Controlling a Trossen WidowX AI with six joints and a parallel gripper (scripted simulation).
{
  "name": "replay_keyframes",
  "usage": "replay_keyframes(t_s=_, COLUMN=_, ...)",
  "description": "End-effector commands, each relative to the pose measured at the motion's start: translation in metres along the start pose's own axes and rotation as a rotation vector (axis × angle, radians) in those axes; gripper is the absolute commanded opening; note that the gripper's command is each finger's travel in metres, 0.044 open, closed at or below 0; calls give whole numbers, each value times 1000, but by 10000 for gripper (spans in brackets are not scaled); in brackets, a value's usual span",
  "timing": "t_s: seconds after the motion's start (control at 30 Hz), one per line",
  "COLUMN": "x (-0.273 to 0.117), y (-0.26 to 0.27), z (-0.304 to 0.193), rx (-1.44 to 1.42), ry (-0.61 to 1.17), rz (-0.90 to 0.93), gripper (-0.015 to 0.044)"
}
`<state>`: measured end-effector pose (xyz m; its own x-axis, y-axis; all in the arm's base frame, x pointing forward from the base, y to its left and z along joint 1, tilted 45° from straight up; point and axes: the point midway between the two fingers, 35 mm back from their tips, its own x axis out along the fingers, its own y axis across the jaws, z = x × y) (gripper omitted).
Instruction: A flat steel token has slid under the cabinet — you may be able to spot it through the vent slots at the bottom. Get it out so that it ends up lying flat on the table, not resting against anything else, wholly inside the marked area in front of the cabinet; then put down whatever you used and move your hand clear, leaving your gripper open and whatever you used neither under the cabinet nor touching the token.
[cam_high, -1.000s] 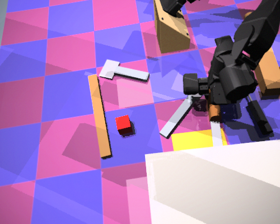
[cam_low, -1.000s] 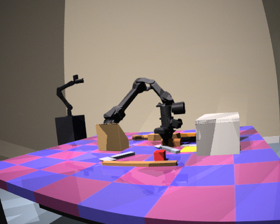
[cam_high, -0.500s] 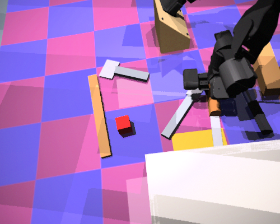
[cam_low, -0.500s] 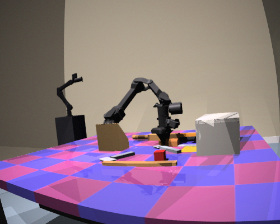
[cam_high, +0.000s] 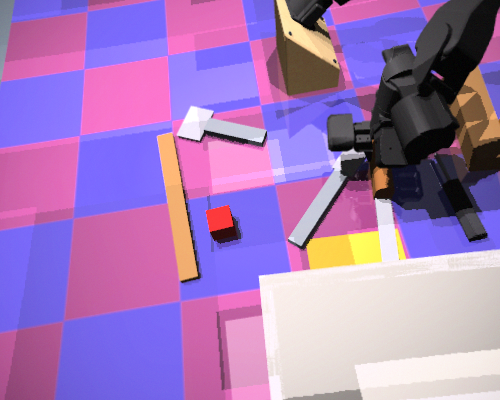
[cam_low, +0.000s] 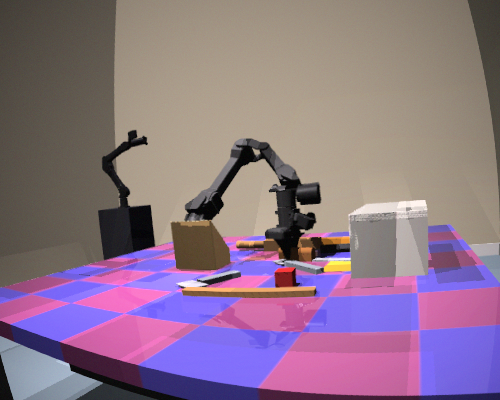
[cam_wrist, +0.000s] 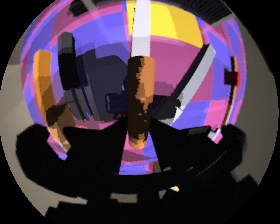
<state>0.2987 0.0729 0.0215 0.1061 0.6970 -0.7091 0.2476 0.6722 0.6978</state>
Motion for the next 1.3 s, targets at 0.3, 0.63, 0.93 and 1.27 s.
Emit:
replay_keyframes(t_s=0.3, x=1, y=0, z=-18, rx=7, ry=4, rz=-1, gripper=0)
replay_keyframes(t_s=0.63, x=1, y=1, z=-30, rx=7, ry=5, rz=-1, gripper=0)
replay_keyframes(t_s=0.93, x=1, y=2, z=-41, rx=7, ry=5, rz=-1, gripper=0)
replay_keyframes(t_s=1.27, x=1, y=3, z=-53, rx=8, ry=6, rz=-1, gripper=0)
